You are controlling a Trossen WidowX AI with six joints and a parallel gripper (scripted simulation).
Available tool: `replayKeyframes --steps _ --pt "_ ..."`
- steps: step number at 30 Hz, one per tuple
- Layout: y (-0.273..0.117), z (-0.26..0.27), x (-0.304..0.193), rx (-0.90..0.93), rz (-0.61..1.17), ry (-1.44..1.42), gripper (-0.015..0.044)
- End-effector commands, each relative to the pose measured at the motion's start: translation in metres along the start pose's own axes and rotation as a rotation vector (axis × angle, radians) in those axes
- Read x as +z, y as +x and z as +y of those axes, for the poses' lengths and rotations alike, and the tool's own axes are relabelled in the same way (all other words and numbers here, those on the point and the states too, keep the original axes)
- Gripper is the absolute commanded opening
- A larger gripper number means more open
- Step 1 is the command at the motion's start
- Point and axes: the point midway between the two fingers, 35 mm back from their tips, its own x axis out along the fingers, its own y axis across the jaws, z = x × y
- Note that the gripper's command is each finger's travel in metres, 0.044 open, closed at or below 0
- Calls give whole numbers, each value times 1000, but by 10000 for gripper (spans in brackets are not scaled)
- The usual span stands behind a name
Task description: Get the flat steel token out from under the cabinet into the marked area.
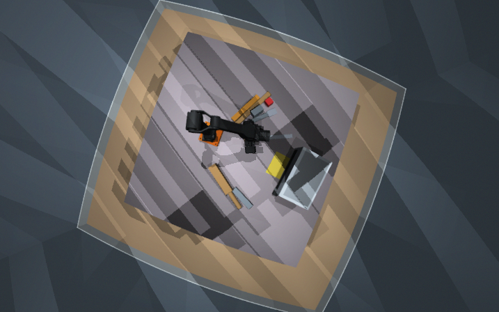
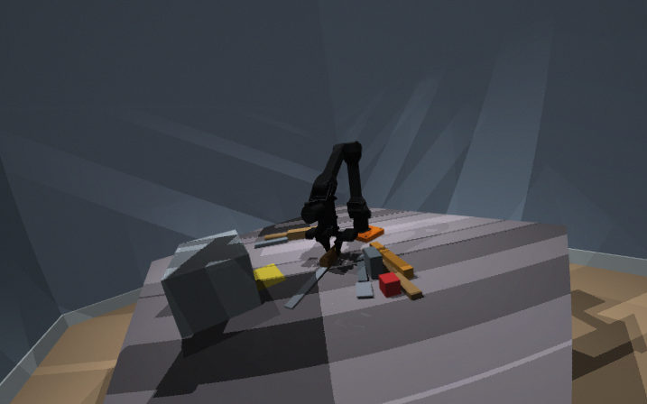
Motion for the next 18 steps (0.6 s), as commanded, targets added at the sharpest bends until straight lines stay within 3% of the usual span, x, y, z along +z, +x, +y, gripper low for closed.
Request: replayKeyframes --steps 1,18 --pt "0 -3 1 2 -3 -14 0" --pt "0 -19 -1 1 -3 -29 0"
